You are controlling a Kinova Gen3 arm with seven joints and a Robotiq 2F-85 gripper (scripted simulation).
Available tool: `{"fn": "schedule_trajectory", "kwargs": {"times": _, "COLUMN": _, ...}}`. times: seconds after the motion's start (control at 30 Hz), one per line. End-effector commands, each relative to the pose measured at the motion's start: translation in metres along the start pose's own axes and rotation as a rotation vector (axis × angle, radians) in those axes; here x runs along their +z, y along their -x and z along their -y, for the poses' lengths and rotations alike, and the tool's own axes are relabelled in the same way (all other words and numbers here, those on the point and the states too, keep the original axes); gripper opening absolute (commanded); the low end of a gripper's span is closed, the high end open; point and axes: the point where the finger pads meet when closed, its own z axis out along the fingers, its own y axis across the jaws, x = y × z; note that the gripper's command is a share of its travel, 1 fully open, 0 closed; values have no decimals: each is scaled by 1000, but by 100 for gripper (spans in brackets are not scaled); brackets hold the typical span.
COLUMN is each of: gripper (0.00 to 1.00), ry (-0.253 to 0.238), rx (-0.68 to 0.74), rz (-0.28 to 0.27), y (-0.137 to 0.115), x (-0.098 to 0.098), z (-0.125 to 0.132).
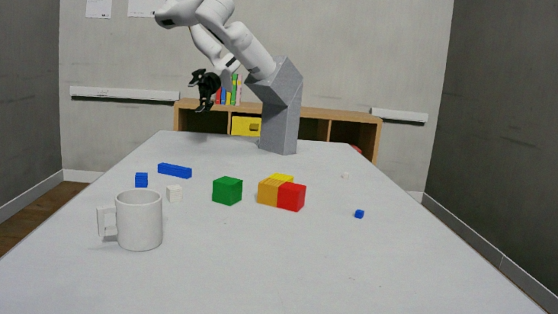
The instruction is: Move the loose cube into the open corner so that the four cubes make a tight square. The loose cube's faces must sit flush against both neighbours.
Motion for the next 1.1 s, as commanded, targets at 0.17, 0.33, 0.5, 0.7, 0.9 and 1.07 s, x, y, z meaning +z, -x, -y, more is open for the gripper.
{"fn": "schedule_trajectory", "kwargs": {"times": 0.17, "gripper": 100, "ry": -91, "rx": 11, "rz": 16, "y": 6, "x": -23, "z": 13}}
{"fn": "schedule_trajectory", "kwargs": {"times": 0.33, "gripper": 100, "ry": -172, "rx": 26, "rz": 31, "y": 7, "x": -45, "z": 24}}
{"fn": "schedule_trajectory", "kwargs": {"times": 0.5, "gripper": 100, "ry": -266, "rx": 46, "rz": 53, "y": 9, "x": -73, "z": 35}}
{"fn": "schedule_trajectory", "kwargs": {"times": 0.7, "gripper": 100, "ry": -350, "rx": 66, "rz": 77, "y": 9, "x": -99, "z": 43}}
{"fn": "schedule_trajectory", "kwargs": {"times": 0.9, "gripper": 100, "ry": -488, "rx": 102, "rz": 124, "y": 8, "x": -146, "z": 52}}
{"fn": "schedule_trajectory", "kwargs": {"times": 1.07, "gripper": 100, "ry": -614, "rx": 141, "rz": 176, "y": 4, "x": -193, "z": 54}}
